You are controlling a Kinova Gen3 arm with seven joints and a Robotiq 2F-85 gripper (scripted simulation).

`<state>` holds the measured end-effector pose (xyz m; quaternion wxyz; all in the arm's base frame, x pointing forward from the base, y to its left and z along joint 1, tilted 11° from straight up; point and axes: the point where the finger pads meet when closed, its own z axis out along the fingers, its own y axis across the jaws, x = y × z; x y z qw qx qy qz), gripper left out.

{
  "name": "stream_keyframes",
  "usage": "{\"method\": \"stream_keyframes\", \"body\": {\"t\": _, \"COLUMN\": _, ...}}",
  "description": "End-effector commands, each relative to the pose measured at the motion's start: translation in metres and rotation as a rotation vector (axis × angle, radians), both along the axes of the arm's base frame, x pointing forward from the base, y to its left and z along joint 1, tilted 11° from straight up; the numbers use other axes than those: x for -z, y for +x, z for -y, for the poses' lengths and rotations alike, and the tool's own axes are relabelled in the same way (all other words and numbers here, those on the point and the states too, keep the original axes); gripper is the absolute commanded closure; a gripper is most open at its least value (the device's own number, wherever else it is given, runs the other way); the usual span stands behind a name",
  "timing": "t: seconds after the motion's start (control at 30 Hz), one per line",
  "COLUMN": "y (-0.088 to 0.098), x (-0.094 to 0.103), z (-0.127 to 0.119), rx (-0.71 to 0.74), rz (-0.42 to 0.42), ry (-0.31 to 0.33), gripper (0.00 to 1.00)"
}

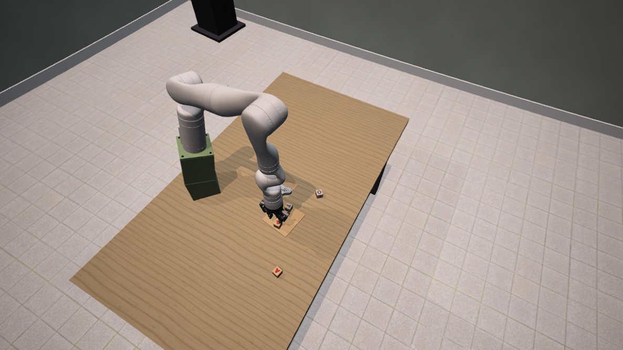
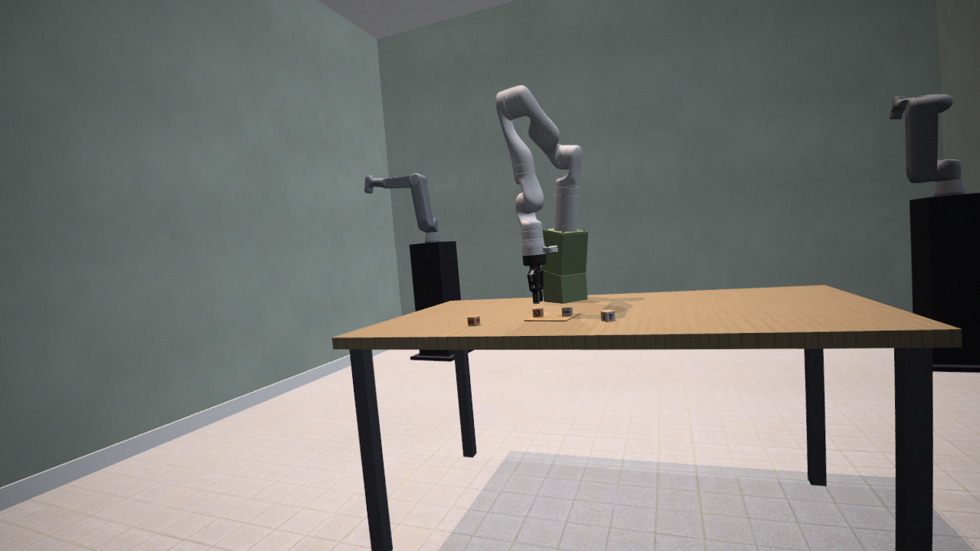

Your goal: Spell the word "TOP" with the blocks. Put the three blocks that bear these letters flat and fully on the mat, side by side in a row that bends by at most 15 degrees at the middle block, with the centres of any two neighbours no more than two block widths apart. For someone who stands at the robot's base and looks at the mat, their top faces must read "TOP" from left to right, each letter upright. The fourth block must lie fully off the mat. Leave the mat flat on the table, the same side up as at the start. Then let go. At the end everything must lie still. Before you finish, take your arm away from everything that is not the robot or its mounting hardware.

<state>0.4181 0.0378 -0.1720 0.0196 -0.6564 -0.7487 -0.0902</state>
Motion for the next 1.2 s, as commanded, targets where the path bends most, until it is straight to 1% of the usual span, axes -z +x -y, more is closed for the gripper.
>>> {"method": "stream_keyframes", "body": {"t": 0.0, "y": 0.009, "x": -0.015, "z": 0.003, "rx": -0.002, "rz": 0.022, "ry": -0.005, "gripper": 0.54}}
{"method": "stream_keyframes", "body": {"t": 0.2, "y": 0.006, "x": -0.040, "z": 0.007, "rx": -0.002, "rz": 0.022, "ry": -0.005, "gripper": 0.54}}
{"method": "stream_keyframes", "body": {"t": 0.3, "y": 0.006, "x": -0.046, "z": 0.007, "rx": -0.002, "rz": 0.022, "ry": -0.005, "gripper": 0.54}}
{"method": "stream_keyframes", "body": {"t": 0.43, "y": 0.005, "x": -0.048, "z": 0.008, "rx": -0.002, "rz": 0.022, "ry": -0.005, "gripper": 0.54}}
{"method": "stream_keyframes", "body": {"t": 0.47, "y": 0.005, "x": -0.048, "z": 0.008, "rx": -0.002, "rz": 0.022, "ry": -0.005, "gripper": 0.00}}
{"method": "stream_keyframes", "body": {"t": 1.17, "y": 0.005, "x": -0.048, "z": 0.008, "rx": -0.002, "rz": 0.022, "ry": -0.005, "gripper": 0.00}}
